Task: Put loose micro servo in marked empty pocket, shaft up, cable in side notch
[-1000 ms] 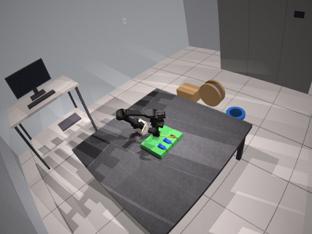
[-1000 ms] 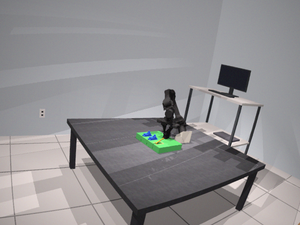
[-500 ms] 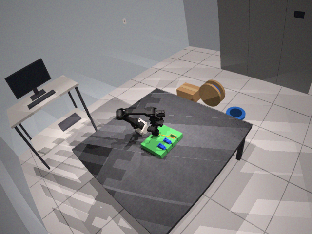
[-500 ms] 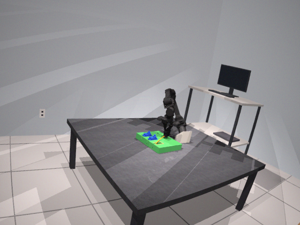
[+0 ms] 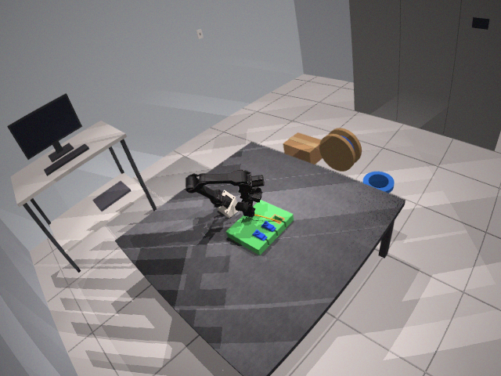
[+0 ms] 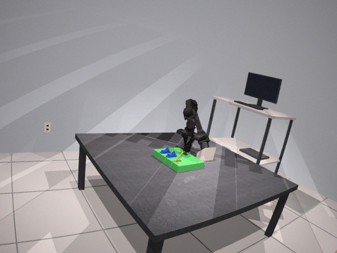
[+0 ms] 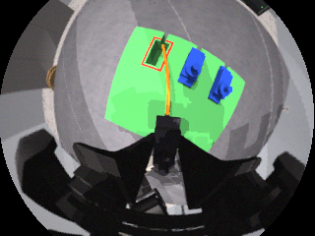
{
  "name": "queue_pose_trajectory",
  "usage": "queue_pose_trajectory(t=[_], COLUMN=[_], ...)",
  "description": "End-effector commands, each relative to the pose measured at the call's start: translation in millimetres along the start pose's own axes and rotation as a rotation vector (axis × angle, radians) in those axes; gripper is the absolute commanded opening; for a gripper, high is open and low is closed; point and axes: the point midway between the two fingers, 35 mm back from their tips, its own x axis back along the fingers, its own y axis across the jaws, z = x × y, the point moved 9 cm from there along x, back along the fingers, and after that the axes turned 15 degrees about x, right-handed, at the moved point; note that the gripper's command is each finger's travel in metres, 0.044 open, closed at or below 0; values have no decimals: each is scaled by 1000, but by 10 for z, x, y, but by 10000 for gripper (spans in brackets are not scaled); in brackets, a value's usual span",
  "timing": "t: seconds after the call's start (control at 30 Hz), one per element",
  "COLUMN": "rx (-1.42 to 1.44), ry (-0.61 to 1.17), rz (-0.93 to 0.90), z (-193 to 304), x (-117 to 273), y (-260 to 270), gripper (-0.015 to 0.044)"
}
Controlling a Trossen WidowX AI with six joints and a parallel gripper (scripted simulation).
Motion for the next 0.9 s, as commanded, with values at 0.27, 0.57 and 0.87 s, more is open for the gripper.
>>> queue_pose_trajectory(t=[0.27,0.57,0.87], rx=[-3,-3,-3], ry=[-8,-9,-10], rz=[-4,-5,-6], z=[-255,-436,-602], x=[22,26,30], y=[-98,177,431], gripper=[0,0,0])
